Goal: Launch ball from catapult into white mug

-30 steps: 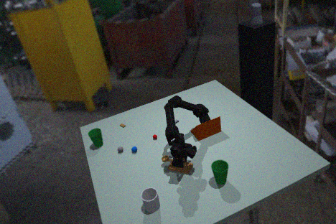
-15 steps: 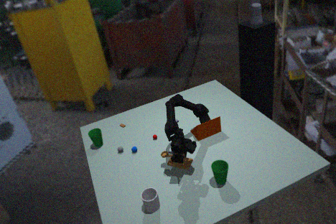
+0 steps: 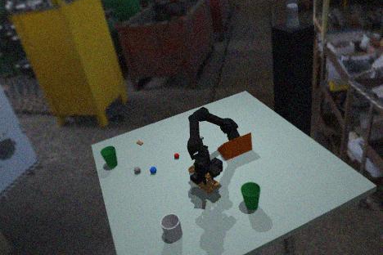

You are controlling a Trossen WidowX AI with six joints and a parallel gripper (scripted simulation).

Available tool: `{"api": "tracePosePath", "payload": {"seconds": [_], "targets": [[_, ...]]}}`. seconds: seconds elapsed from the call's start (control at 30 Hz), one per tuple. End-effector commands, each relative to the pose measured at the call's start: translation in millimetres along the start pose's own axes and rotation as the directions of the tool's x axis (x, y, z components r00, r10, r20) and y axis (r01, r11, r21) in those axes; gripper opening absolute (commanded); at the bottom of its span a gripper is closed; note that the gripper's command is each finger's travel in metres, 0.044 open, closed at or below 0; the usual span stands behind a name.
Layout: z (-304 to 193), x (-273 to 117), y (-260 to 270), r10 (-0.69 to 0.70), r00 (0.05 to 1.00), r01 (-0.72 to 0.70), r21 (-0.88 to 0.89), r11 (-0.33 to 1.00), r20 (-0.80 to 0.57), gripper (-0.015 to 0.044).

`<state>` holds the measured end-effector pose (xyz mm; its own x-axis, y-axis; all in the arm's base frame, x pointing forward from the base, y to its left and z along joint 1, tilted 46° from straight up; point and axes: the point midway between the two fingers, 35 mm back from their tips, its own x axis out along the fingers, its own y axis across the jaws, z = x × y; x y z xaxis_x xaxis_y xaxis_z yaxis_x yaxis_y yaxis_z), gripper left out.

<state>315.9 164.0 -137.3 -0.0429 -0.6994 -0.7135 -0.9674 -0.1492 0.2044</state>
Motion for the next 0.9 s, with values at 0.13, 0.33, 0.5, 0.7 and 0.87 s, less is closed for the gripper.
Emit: {"api": "tracePosePath", "payload": {"seconds": [0.13, 0.33, 0.5, 0.7, 0.87], "targets": [[2.2, -4.1, -9.4, -0.015, 1.0, 0.014, 0.29, 0.957, 0.002, 0.0], [1.3, -3.8, -20.8, -0.016, 1.0, 0.014, 0.432, 0.902, 0.002, 0.0], [1.0, -3.8, -22.1, -0.016, 1.0, 0.014, 0.434, 0.901, 0.001, 0.0], [-0.1, -0.1, -24.8, -0.016, 1.0, 0.014, 0.435, 0.9, 0.001, 0.0], [-0.1, 8.2, -25.5, -0.016, 1.0, 0.014, 0.435, 0.9, 0.001, 0.0]]}}
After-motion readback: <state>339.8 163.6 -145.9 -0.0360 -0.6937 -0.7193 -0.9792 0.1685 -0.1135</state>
